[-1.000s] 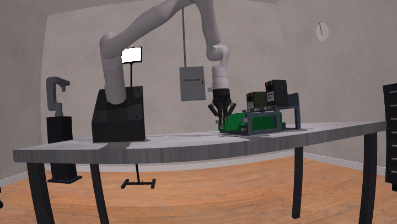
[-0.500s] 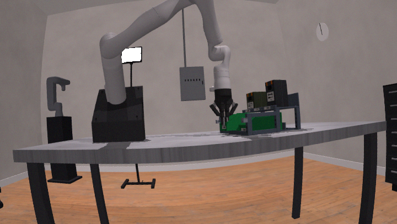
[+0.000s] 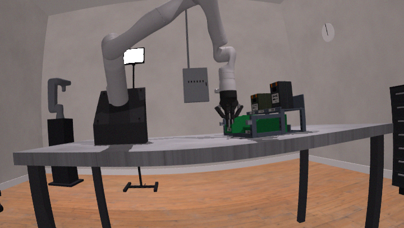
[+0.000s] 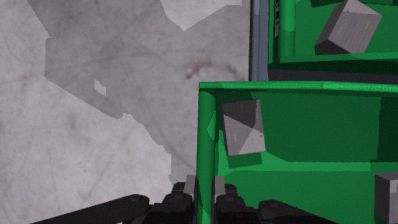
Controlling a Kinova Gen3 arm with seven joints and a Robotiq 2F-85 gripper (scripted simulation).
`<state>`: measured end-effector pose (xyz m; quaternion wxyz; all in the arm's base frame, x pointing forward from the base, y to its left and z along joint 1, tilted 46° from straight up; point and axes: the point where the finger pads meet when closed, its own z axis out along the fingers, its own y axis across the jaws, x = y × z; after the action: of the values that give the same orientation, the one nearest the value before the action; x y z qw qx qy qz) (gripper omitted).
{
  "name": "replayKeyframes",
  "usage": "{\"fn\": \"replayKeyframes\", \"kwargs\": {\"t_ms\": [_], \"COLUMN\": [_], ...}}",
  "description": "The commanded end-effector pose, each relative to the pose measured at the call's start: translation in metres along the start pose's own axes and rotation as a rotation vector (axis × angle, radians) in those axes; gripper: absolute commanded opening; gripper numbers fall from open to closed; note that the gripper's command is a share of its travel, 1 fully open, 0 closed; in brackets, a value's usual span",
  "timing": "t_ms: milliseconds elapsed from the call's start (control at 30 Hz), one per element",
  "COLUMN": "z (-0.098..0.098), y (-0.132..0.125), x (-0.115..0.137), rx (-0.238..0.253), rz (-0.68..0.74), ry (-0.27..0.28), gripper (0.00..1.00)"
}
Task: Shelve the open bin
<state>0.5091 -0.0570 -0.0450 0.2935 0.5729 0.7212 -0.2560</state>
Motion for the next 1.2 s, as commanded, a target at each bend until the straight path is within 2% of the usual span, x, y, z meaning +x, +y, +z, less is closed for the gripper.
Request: {"fn": "replayKeyframes", "kwargs": {"t_ms": [0, 367, 533, 933, 1167], "z": [-0.002, -0.002, -0.003, -0.003, -0.003], "y": [0.006, 0.006, 0.015, 0.015, 0.024], "x": [0.001, 0.001, 0.001, 0.001, 0.001], "rx": [-0.006, -0.006, -0.006, -0.006, -0.006], "rz": [0.000, 0.000, 0.000, 0.000, 0.000], "ry": [0.002, 0.002, 0.002, 0.002, 0.002], "gripper": [0.10, 0.10, 0.10, 0.10, 0.10]}}
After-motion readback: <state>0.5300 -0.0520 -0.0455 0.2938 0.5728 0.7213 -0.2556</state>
